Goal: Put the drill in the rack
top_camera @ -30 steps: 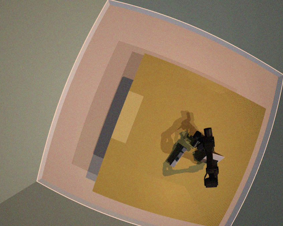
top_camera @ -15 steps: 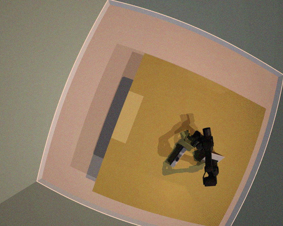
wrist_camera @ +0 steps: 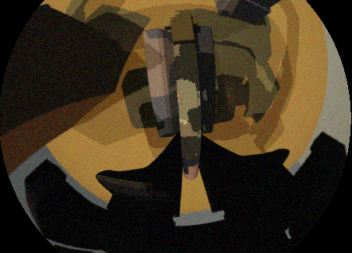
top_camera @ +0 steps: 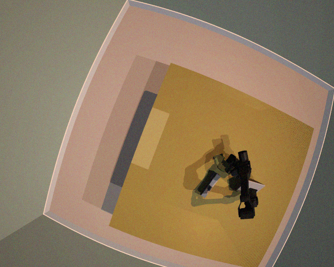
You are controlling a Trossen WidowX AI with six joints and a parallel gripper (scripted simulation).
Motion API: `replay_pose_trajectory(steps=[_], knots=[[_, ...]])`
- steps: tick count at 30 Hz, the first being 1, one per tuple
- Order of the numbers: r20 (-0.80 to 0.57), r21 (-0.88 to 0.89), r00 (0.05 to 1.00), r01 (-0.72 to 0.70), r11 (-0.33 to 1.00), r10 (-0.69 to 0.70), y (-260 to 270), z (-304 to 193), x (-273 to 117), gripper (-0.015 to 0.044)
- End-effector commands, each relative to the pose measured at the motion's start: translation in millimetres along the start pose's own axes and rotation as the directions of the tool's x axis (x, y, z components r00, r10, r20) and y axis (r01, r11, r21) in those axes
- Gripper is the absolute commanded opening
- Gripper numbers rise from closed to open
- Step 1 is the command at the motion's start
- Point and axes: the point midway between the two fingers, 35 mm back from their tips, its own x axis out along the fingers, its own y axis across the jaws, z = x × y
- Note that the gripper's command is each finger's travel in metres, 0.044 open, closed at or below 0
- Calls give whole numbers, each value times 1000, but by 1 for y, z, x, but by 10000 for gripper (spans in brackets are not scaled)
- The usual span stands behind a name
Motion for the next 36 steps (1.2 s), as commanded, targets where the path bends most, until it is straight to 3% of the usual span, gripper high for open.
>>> replay_pose_trajectory(steps=[1,18,34,36], knots=[[9,2,1000,-4,1000,4,2,3,7,0],[10,2,1000,-4,1000,4,4,7,10,0],[-6,2,1000,3,1000,-3,2,1,6,420],[-2,2,1000,1,1000,-1,2,1,0,440]])
